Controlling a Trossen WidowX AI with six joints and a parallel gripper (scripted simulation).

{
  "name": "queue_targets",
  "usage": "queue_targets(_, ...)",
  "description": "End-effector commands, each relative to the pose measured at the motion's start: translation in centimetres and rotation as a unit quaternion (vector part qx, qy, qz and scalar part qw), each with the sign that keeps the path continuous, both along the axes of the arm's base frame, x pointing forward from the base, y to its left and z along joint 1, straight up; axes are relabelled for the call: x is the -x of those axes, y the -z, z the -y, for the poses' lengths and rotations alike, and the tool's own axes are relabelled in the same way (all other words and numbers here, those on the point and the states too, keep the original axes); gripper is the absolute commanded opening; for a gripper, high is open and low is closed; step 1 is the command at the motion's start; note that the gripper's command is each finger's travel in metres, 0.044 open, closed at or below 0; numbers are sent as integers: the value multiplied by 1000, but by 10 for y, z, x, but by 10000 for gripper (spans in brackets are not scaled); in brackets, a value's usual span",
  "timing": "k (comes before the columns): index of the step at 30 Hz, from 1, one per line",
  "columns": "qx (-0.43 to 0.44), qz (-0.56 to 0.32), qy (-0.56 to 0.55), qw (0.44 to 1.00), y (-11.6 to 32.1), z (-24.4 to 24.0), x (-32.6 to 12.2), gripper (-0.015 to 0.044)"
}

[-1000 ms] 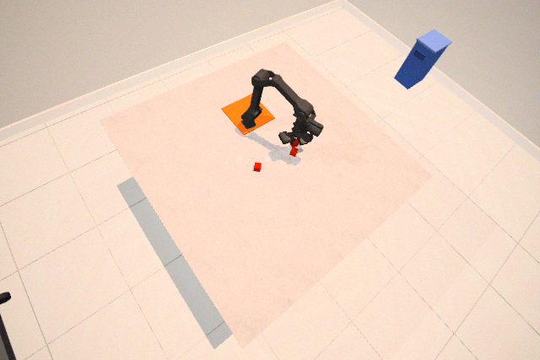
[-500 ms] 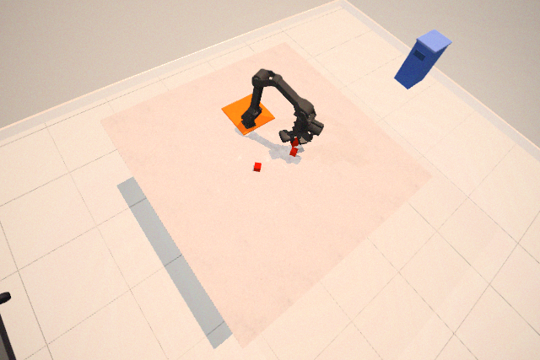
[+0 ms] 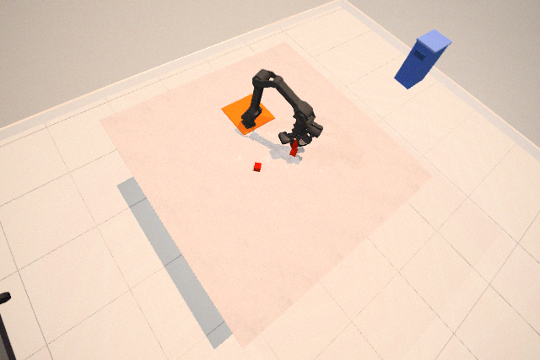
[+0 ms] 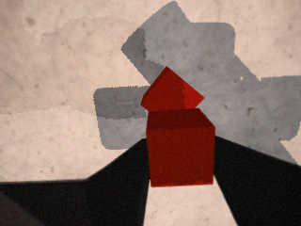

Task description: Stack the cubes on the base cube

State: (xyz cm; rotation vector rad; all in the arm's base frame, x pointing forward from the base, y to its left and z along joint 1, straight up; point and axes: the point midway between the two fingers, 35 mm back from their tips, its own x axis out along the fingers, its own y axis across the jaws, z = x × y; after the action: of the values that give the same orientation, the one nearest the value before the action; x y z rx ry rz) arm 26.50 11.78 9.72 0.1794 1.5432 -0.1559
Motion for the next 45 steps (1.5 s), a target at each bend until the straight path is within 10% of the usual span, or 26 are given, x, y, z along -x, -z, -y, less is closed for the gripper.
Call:
queue_targets(1,2,0,5,1000,9,1,0,105)
queue_targets(29,2,0,1,1000,13,1,0,105)
queue_targets(33,2,0,1,1000,13,1,0,205)
queue_targets(45,1,-1,1,1000,0,1,1,205)
